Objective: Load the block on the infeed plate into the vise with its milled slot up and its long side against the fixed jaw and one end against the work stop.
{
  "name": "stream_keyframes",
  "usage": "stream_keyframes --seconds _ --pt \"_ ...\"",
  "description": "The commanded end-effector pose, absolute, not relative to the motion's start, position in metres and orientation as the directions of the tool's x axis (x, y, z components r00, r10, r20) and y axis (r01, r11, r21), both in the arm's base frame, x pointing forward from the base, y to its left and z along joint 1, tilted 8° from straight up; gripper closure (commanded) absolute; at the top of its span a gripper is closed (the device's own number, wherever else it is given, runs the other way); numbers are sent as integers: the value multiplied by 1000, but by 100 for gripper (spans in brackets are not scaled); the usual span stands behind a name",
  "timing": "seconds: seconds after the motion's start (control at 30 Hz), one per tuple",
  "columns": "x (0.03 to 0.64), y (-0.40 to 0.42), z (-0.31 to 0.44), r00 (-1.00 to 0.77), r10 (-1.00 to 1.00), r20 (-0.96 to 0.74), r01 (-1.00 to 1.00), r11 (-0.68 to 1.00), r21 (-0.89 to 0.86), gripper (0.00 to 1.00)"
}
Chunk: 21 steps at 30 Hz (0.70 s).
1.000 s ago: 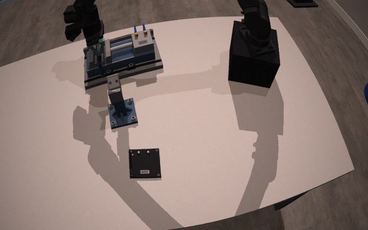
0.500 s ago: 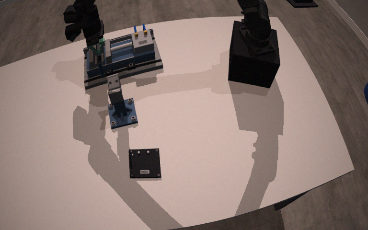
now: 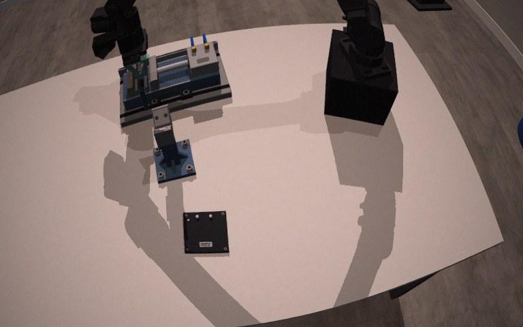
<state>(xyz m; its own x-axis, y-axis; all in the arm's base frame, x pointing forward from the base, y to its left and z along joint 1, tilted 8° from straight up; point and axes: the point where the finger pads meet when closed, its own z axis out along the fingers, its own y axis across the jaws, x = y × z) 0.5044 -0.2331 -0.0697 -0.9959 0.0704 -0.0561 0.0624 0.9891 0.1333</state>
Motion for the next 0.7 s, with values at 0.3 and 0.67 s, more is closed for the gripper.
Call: stream_keyframes --seconds 0.3,0.67 --pt "517 -228 -63 -994 66 -88 55 991 121 100" --pt "522 -230 -59 -993 64 -100 53 992 116 100"
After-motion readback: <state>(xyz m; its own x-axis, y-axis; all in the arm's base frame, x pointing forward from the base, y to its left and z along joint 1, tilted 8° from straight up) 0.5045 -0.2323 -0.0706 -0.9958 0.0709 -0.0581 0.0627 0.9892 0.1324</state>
